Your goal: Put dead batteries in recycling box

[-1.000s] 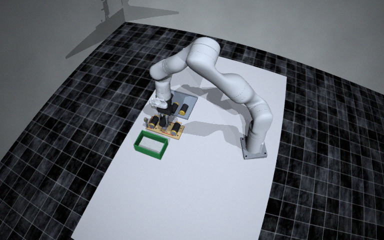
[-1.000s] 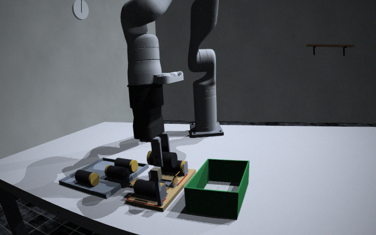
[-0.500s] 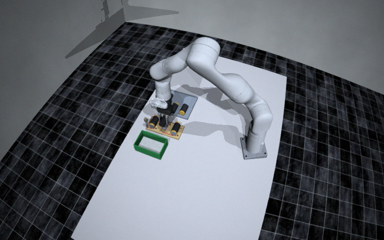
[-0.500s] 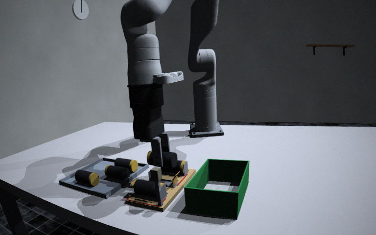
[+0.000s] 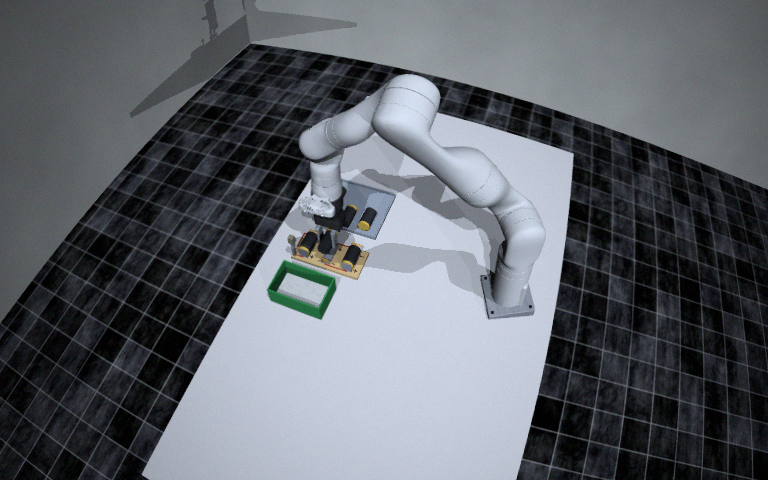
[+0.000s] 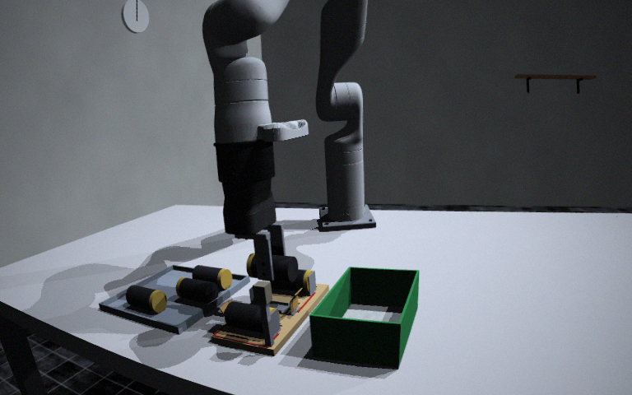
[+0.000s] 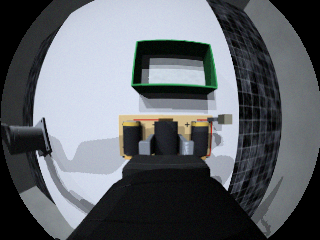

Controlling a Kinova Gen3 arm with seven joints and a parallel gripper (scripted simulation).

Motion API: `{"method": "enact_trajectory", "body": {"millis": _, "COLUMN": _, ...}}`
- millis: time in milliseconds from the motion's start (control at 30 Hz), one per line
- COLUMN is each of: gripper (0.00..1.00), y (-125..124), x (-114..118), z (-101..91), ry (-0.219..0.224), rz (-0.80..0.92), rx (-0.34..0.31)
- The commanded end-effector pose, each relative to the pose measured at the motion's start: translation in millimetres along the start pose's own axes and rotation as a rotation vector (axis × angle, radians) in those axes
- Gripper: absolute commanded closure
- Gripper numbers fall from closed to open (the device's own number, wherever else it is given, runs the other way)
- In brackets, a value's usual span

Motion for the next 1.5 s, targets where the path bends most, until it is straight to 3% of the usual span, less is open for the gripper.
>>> {"method": "enact_trajectory", "body": {"millis": 0, "gripper": 0.43, "y": 0, "x": 0, "z": -0.8, "ry": 0.002, "rz": 0.000, "rx": 0.001}}
{"method": "enact_trajectory", "body": {"millis": 1000, "gripper": 0.43, "y": 0, "x": 0, "z": -0.6, "ry": 0.002, "rz": 0.000, "rx": 0.001}}
{"method": "enact_trajectory", "body": {"millis": 1467, "gripper": 0.43, "y": 0, "x": 0, "z": 12.7, "ry": 0.002, "rz": 0.000, "rx": 0.001}}
Point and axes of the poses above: the point where the finger pads meet when closed, its own z axis out along the fingers, its own x axis across the jaws, y = z × x, the point moved 8 cm from there along -z, back along the fingers, and after that the axes turned 6 degrees about z, right-handed, at the moved point
